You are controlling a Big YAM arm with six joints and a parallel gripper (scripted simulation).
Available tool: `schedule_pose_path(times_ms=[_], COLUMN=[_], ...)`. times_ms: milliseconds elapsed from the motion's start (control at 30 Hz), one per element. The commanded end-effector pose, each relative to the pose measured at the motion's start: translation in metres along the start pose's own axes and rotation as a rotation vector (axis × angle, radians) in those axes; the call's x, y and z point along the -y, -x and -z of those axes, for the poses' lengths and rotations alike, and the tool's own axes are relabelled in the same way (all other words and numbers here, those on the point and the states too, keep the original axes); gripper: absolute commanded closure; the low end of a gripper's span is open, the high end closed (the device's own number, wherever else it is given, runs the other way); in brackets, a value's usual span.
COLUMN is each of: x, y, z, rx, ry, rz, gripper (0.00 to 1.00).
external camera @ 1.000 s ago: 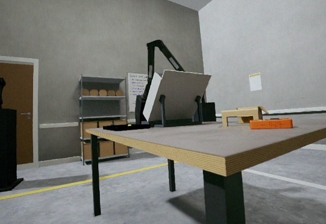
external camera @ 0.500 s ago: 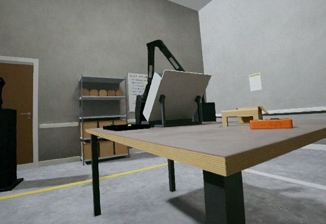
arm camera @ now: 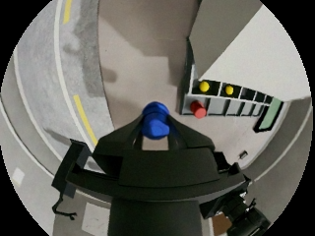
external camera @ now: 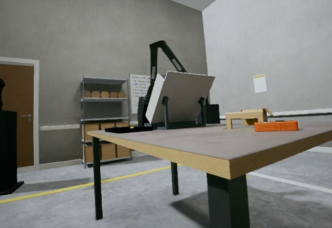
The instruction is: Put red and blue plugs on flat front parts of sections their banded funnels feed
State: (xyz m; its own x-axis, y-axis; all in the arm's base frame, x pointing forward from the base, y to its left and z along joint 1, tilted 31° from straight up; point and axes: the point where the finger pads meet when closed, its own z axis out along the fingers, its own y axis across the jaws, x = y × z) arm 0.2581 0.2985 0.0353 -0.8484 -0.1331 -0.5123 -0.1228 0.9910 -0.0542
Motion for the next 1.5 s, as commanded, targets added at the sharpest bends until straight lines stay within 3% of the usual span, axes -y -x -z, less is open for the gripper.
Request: schedule_pose_path(times_ms=[0, 200, 300, 333, 433, 533, 867, 1267, 1467], x=[-0.005, -0.004, -0.008, -0.012, -0.011, 0.004, 0.038, 0.129, 0.152], y=[-0.028, -0.054, -0.051, -0.029, -0.029, -0.042, -0.042, -0.043, -0.044], z=[-0.011, -0.023, -0.022, -0.015, -0.015, -0.019, -0.02, -0.02, -0.02], rx=[-0.009, -0.009, -0.004, 0.023, 0.022, 0.003, 0.004, 0.007, 0.006], ry=[0.0, 0.0, 0.007, 0.029, 0.031, 0.009, 0.011, 0.008, 0.006], rz=[0.011, 0.011, 0.007, -0.042, -0.042, -0.006, -0.005, -0.002, 0.0], gripper=[1.0, 1.0, 1.0, 1.0, 1.0, 1.0, 1.0, 1.0, 1.0])
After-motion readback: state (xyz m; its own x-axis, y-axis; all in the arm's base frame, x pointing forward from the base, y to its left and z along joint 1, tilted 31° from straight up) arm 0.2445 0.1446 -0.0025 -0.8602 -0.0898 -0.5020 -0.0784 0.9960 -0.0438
